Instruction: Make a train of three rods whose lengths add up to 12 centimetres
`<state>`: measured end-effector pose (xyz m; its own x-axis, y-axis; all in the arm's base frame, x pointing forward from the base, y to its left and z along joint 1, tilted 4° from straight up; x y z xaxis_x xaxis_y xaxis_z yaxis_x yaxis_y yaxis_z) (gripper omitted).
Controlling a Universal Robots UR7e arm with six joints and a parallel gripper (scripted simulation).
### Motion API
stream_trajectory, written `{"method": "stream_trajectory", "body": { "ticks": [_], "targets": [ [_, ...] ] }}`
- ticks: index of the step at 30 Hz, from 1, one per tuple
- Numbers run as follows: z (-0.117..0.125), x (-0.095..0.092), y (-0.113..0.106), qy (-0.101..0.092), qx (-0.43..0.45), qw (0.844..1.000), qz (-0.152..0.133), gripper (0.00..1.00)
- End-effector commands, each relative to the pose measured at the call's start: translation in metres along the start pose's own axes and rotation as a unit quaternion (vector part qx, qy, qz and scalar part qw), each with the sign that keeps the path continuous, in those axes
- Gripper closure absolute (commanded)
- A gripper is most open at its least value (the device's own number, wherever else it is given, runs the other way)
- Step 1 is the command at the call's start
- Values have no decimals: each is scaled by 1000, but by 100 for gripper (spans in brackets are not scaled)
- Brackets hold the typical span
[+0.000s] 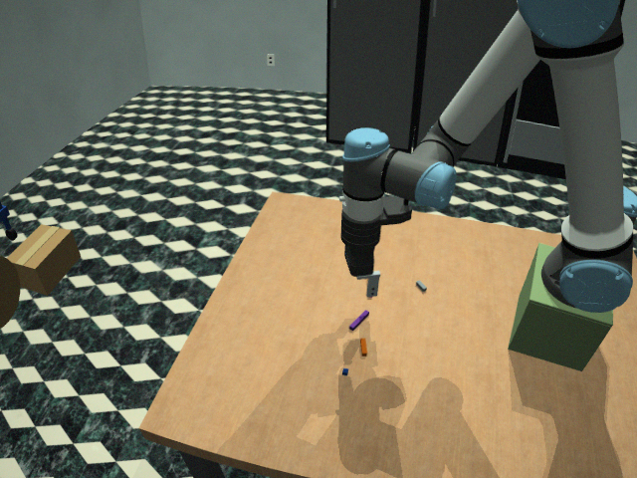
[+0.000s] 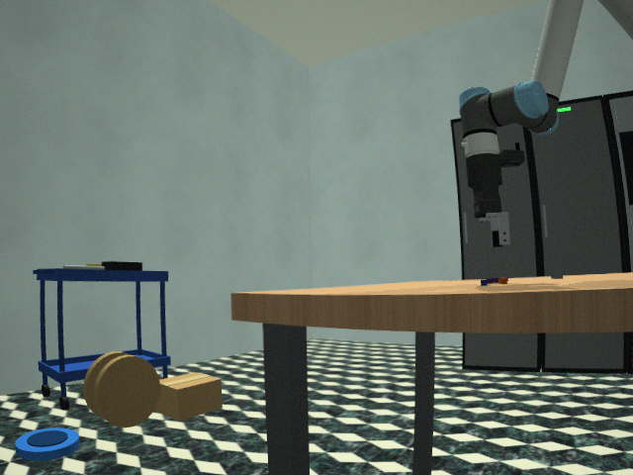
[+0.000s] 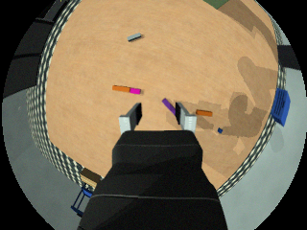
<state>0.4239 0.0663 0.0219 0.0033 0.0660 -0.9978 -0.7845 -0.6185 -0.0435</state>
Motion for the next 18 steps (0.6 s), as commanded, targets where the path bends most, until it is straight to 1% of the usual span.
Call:
{"method": "stream_trajectory", "body": {
  "ticks": [1,6,12,14,18],
  "targets": [
    [6,1,-5,0,-84,996,-1,0],
    [12,2,-11,0,-164,987,-1,0],
    [19,4,-17,0,-254,967,-1,0],
    [19,4,-17,0,-254,967,-1,0],
    [22,5,-21,0,-298,955,-1,0]
  ]
}}
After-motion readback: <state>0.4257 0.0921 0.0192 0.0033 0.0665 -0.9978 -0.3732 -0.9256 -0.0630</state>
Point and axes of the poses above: the point where the finger pads meet when closed, its own x axis out along the fingers, its own z axis across the jaws, y = z × x, the point moved 9 cm from there along -x, back along the fingers, and after that the axes turned 7 degrees about -x, right-handed, at the moved point
